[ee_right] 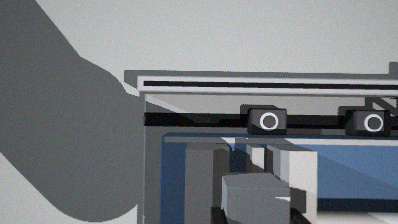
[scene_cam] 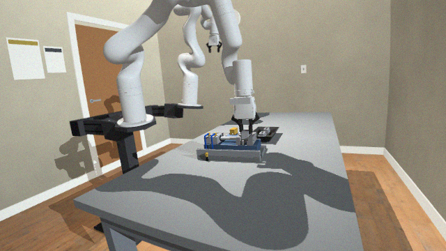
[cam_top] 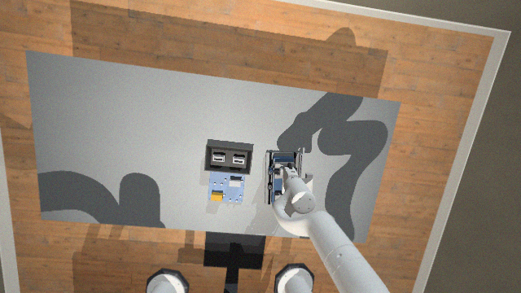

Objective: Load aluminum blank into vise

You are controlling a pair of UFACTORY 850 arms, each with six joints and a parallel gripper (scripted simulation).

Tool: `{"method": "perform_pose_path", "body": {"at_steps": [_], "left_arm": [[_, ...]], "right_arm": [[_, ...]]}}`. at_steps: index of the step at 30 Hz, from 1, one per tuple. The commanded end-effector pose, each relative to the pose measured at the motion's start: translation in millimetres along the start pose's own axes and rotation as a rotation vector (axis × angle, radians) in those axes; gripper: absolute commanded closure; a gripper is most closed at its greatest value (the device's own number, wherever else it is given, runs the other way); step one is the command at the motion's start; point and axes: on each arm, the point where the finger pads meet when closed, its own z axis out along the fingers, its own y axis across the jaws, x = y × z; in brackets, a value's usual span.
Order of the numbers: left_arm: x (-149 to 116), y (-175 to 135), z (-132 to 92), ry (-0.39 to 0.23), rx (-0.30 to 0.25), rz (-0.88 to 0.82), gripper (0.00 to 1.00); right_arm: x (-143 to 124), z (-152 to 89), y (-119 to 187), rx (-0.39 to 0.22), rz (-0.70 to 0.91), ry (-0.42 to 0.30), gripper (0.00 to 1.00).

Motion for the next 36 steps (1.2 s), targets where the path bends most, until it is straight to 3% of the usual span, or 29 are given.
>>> {"method": "perform_pose_path", "body": {"at_steps": [1, 36], "left_arm": [[0.4, 0.0, -0.8, 0.002, 0.000, 0.000, 0.00], [0.4, 0.0, -0.8, 0.002, 0.000, 0.000, 0.00]], "right_arm": [[-1.1, -0.8, -1.4, 0.002, 0.000, 0.000, 1.00], [-4.0, -0.8, -2.5, 0.002, 0.000, 0.000, 1.00]]}}
